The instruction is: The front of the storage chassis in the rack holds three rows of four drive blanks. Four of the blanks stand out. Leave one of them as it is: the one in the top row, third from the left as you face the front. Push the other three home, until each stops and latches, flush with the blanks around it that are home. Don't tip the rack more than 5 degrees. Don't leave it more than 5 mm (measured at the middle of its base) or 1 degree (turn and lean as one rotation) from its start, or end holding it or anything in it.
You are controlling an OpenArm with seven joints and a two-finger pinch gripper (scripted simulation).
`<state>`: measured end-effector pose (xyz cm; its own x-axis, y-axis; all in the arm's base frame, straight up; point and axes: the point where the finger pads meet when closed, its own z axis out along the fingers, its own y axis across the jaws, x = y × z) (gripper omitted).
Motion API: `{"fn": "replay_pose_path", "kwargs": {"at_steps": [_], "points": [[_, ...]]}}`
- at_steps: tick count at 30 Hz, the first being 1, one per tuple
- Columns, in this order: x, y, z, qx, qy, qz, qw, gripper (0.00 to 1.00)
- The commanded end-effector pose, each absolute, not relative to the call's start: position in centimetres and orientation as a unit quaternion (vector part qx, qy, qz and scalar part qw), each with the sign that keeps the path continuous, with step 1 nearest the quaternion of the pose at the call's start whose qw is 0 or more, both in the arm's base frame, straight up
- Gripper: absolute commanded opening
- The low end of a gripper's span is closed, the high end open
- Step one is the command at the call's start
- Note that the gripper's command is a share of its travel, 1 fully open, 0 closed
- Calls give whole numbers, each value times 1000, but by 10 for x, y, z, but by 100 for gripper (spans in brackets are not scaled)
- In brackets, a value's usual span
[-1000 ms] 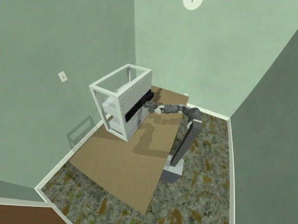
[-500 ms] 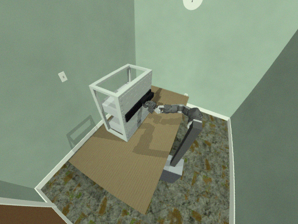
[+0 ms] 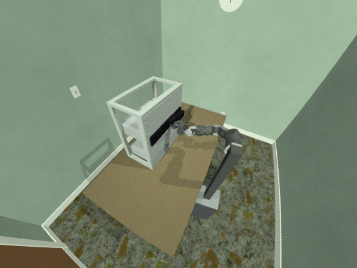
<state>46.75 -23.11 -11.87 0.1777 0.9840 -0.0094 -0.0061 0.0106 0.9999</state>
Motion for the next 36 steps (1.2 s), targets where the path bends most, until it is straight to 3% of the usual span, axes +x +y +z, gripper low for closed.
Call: {"fn": "replay_pose_path", "kwargs": {"at_steps": [1,21,28,36], "points": [[471,-224,-119,538,461,461,534,0],[466,-221,-118,536,462,463,534,0],[448,-218,-118,536,461,463,534,0],[399,-211,-118,536,461,464,534,0]]}}
